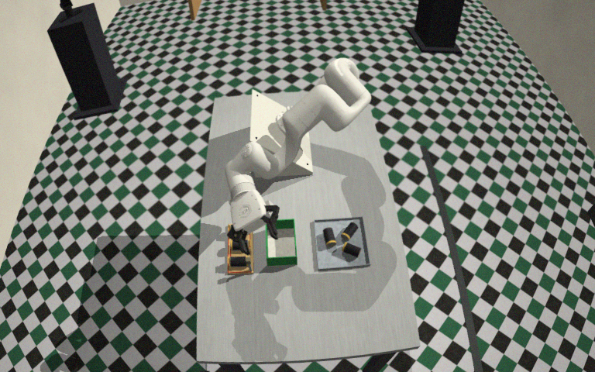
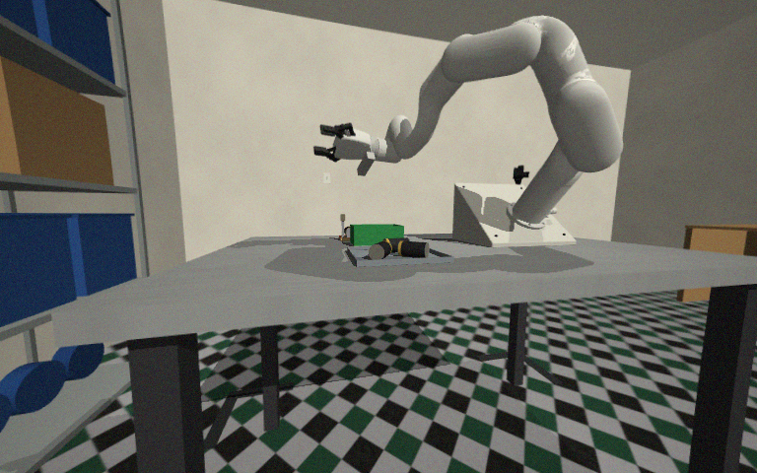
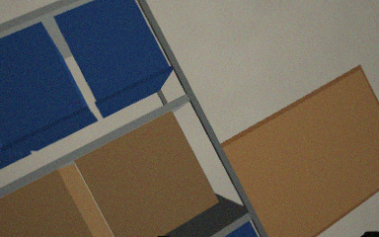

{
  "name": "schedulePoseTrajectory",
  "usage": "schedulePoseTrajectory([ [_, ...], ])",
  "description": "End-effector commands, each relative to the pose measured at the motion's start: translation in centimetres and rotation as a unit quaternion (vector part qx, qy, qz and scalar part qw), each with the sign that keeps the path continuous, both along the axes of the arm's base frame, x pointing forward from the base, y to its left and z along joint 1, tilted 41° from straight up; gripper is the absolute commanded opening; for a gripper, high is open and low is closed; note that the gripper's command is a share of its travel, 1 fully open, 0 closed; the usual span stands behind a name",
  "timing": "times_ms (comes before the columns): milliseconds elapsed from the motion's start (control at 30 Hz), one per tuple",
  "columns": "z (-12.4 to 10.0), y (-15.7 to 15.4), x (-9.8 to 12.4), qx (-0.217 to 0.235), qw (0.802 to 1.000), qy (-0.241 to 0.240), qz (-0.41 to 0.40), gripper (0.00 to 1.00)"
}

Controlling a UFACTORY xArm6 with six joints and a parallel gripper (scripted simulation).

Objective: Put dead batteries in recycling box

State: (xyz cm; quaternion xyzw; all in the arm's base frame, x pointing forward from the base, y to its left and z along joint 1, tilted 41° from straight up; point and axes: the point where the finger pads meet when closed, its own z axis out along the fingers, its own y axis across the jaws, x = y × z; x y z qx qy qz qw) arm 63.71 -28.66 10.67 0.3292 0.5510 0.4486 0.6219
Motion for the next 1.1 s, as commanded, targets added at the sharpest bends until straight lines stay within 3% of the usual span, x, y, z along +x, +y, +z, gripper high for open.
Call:
schedulePoseTrajectory([
  [0, -1.1, 0.2, -1.2, 0.032, 0.997, 0.065, 0.007, 1.00],
  [133, -2.2, 0.4, -2.3, 0.056, 0.992, 0.117, 0.010, 1.00],
  [200, -2.2, 0.4, -2.3, 0.056, 0.992, 0.117, 0.010, 1.00],
  [267, -3.1, 0.7, -3.0, 0.077, 0.984, 0.159, 0.015, 1.00],
  [600, -4.8, 1.1, -4.6, 0.117, 0.963, 0.243, 0.023, 1.00],
  [633, -5.3, 1.3, -5.0, 0.130, 0.954, 0.268, 0.027, 1.00],
  [767, -5.4, 1.3, -5.0, 0.130, 0.954, 0.269, 0.027, 1.00],
  [867, -6.5, 1.6, -6.0, 0.155, 0.934, 0.320, 0.033, 1.00],
  [1067, -7.0, 1.7, -6.5, 0.167, 0.923, 0.344, 0.036, 1.00],
])
